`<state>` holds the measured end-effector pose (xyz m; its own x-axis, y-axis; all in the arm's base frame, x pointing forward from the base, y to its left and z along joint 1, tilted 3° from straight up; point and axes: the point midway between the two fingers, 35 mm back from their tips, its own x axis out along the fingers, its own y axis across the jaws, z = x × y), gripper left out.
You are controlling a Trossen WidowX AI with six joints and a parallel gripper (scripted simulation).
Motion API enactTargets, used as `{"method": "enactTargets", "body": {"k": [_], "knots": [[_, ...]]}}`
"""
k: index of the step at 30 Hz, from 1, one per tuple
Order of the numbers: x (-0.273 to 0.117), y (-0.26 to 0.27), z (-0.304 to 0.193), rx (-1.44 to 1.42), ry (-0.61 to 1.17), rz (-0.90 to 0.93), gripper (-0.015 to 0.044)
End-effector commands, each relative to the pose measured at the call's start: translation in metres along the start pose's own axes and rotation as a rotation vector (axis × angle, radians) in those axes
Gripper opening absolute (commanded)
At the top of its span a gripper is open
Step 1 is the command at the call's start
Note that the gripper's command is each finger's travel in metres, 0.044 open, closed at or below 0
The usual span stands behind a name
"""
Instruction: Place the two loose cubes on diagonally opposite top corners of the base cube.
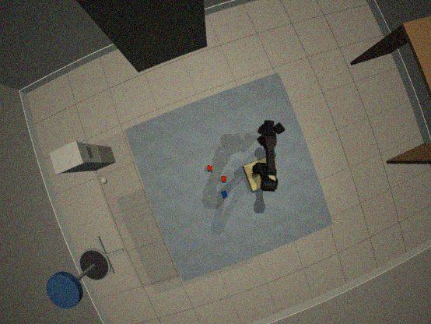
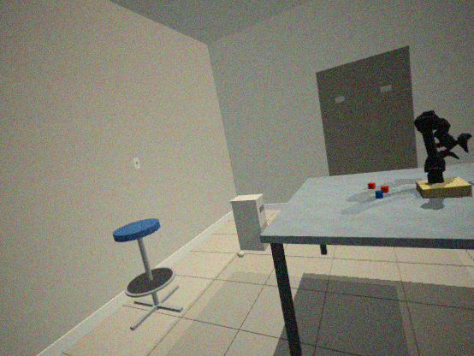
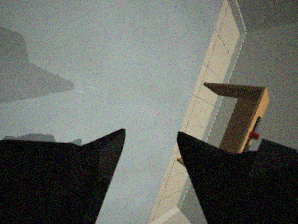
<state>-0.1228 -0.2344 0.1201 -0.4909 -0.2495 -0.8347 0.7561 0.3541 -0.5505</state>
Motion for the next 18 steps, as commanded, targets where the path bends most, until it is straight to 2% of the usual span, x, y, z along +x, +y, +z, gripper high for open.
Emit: {"method": "enactTargets", "body": {"k": [1, 18], "knots": [[-0.014, 0.02, 0.029, -0.149, -0.077, 0.036, 0.0265], [-0.078, 0.12, 0.095, -0.72, -0.327, 0.146, 0.0265]]}}
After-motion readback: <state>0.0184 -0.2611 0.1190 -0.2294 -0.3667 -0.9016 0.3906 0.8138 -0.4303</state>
